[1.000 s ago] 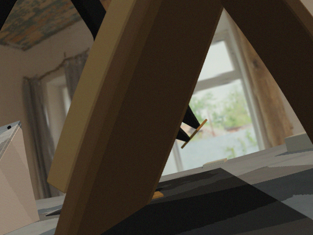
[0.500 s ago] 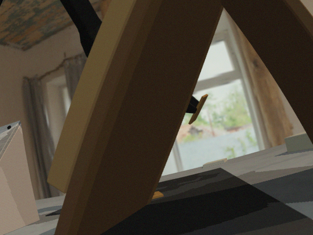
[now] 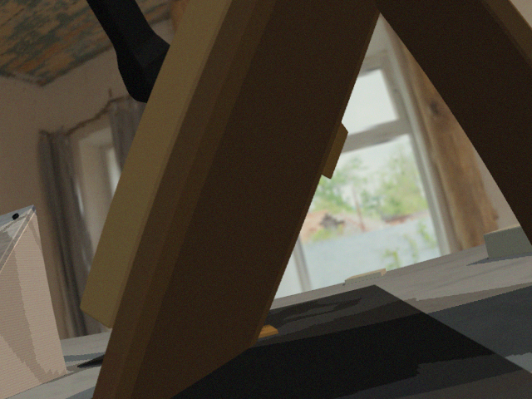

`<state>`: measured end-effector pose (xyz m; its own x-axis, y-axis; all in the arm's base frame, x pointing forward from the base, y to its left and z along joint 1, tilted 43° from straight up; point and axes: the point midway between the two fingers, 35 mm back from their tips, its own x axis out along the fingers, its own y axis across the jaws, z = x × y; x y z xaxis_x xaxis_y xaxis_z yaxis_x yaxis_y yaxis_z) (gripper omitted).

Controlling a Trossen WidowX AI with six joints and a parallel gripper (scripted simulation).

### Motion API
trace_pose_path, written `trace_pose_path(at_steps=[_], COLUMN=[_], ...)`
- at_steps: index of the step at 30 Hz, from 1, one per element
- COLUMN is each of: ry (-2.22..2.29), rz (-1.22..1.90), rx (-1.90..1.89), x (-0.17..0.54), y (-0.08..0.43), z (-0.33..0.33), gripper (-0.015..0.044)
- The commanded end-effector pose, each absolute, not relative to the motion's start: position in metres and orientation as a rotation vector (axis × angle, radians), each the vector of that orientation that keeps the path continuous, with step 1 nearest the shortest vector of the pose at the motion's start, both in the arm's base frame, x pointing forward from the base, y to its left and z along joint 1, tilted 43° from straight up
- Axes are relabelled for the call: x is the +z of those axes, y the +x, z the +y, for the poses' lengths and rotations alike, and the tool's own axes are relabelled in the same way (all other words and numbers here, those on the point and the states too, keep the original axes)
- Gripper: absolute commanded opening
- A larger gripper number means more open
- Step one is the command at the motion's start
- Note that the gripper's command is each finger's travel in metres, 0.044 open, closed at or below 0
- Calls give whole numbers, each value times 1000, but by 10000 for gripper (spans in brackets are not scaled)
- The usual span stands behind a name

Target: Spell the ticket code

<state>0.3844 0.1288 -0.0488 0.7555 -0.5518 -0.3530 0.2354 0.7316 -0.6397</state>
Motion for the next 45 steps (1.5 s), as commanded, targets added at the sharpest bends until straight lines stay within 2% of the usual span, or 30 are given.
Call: trace_pose_path(at_steps=[1,45], ry=[-625,-626], rz=[561,561], rx=[-460,-460], x=[-47,-36], y=[383,378], z=[127,114], gripper=[0,0])
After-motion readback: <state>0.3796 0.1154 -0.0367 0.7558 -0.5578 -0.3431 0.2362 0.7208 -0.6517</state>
